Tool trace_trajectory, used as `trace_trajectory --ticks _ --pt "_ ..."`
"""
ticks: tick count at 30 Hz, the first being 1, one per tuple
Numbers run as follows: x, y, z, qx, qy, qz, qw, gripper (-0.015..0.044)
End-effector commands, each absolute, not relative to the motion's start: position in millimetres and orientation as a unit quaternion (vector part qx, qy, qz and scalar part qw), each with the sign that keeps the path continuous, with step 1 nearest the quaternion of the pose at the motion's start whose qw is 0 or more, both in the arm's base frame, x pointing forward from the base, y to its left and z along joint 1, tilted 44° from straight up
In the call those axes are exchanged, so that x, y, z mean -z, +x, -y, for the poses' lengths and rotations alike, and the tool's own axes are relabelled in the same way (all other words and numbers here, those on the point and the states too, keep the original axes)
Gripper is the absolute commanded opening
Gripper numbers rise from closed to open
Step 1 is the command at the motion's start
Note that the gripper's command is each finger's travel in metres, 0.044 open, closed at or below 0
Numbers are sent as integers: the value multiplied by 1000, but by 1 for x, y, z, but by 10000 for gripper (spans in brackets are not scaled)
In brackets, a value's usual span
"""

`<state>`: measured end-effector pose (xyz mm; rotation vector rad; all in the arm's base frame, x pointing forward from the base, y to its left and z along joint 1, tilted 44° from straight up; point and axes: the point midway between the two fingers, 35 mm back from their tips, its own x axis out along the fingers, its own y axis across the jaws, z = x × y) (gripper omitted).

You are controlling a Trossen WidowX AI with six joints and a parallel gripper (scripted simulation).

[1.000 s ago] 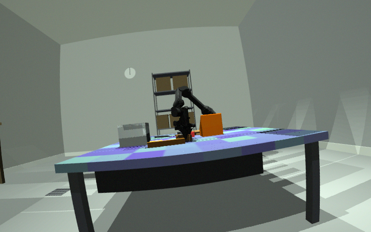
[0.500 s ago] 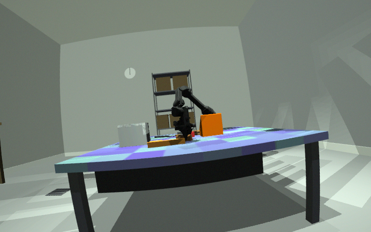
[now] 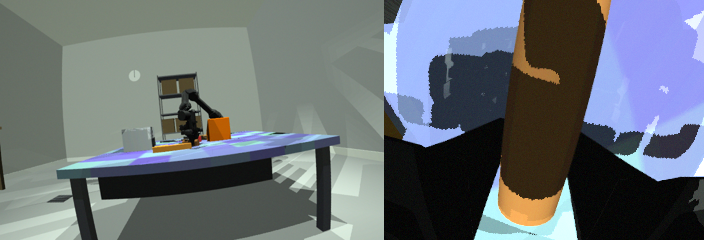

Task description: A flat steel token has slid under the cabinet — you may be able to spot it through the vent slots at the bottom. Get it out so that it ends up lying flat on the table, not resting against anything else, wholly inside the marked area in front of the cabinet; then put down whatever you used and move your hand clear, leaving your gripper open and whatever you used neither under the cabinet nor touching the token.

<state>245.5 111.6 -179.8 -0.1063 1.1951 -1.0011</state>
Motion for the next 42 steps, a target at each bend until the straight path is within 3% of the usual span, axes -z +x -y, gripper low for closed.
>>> trace_trajectory --ticks 1,42 --pt "182 247 -119 446 -46 -540 712 0" --pt "205 249 -144 445 -45 -541 712 0"
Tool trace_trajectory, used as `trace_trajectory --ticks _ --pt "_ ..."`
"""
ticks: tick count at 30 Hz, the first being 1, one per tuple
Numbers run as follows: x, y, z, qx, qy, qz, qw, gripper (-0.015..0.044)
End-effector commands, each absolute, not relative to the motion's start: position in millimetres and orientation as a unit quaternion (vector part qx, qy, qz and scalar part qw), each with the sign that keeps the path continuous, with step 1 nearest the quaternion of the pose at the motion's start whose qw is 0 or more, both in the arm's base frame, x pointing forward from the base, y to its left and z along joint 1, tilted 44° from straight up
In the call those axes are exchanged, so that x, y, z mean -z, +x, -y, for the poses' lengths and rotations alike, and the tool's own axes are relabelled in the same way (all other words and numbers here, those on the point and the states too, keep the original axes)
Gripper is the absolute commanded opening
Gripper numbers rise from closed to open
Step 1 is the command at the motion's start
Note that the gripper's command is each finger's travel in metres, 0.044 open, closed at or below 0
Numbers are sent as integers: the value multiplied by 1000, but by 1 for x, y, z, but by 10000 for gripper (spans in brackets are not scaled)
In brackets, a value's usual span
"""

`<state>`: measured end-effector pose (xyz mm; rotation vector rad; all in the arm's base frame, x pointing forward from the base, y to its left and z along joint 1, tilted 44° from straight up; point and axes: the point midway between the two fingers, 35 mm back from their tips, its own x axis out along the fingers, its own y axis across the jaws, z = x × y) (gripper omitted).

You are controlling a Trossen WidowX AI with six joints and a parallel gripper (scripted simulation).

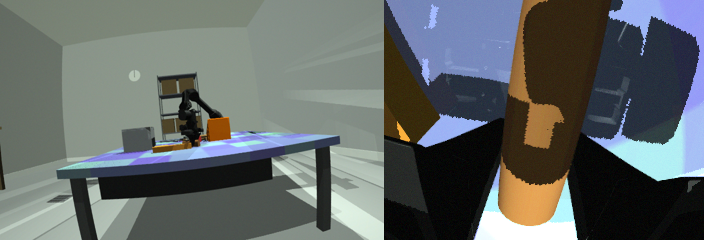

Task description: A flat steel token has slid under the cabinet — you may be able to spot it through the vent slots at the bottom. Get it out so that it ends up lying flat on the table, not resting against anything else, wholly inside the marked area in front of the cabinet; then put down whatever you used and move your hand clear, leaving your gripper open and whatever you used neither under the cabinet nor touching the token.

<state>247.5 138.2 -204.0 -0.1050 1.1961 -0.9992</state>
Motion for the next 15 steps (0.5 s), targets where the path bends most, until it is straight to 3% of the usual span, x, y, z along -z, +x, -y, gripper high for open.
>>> trace_trajectory --ticks 1,15 --pt "205 249 -145 445 -45 -541 712 0" --pt "210 250 -150 444 -46 -541 712 0"
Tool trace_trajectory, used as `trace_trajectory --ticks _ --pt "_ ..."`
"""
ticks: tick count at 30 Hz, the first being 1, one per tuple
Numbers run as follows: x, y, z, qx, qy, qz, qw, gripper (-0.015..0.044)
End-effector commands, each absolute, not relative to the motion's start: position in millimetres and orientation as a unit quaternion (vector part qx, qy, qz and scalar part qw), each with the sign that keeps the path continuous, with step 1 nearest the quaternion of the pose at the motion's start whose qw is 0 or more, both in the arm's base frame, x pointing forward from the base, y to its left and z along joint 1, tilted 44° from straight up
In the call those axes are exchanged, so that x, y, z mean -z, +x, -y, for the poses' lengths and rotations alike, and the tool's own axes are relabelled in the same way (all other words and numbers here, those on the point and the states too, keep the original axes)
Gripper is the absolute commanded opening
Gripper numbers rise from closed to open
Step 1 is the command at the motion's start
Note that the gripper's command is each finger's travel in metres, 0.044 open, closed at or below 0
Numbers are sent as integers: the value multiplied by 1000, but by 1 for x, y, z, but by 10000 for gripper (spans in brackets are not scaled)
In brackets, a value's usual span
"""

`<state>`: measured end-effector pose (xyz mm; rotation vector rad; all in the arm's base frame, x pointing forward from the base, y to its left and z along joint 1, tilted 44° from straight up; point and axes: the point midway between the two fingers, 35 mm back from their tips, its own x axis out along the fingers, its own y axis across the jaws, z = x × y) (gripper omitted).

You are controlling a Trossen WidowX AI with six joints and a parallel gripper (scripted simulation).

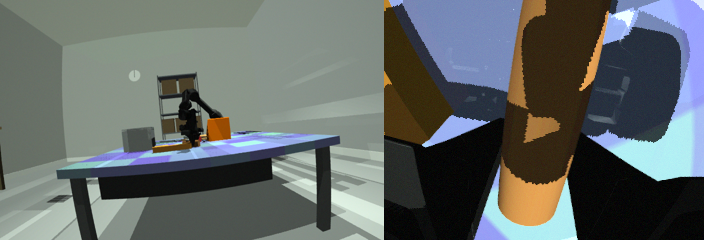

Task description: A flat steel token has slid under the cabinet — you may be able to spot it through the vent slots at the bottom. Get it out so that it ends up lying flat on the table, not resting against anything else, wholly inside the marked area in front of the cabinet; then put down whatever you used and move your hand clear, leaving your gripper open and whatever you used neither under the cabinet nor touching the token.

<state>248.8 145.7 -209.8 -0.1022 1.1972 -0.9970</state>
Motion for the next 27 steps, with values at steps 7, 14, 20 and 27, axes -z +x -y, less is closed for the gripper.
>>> trace_trajectory --ticks 7,14,20,27 --pt "210 250 -150 432 -62 -551 711 0" --pt "210 248 -150 424 -72 -557 710 0" --pt "213 240 -153 426 -70 -556 710 0" --pt "215 235 -153 428 -71 -556 709 53"
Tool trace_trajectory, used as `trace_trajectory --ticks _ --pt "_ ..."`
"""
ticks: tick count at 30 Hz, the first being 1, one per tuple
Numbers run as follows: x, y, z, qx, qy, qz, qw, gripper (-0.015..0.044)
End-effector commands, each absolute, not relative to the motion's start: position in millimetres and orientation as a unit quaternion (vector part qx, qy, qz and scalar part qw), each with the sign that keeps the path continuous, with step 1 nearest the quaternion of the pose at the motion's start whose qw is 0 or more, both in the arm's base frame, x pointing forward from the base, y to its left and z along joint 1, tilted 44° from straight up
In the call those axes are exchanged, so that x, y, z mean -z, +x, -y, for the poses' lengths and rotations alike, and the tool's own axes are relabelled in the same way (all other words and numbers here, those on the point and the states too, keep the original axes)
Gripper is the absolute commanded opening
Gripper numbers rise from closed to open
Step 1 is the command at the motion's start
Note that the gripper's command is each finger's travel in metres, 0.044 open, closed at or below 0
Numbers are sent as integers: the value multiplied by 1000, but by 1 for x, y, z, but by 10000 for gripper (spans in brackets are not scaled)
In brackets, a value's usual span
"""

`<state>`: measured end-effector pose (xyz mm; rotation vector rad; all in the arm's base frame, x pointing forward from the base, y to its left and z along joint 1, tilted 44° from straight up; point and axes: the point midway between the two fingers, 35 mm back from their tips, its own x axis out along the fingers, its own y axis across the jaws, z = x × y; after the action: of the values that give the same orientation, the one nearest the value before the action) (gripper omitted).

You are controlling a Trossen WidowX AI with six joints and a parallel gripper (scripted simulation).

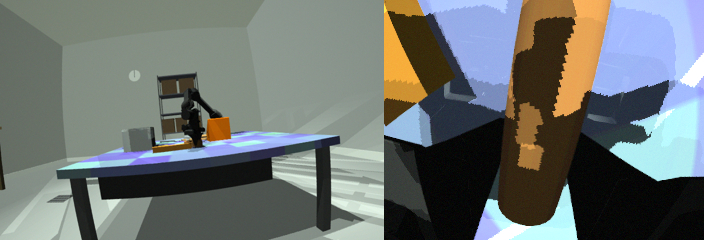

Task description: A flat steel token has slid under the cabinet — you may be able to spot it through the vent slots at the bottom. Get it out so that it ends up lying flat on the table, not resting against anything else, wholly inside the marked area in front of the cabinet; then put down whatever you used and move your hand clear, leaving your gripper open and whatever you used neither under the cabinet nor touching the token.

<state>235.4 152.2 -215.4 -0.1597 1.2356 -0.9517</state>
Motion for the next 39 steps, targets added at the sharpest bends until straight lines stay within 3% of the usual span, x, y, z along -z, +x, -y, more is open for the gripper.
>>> trace_trajectory --ticks 1,5,8,11,25,29,39 --pt "215 235 -152 429 -72 -556 708 79" --pt "215 235 -152 429 -72 -556 708 184" --pt "216 235 -152 429 -72 -556 708 200" --pt "216 235 -152 426 -70 -556 710 270" --pt "217 235 -150 426 -70 -556 710 270" --pt "216 235 -151 427 -68 -556 710 165" --pt "216 235 -151 427 -68 -556 710 79"
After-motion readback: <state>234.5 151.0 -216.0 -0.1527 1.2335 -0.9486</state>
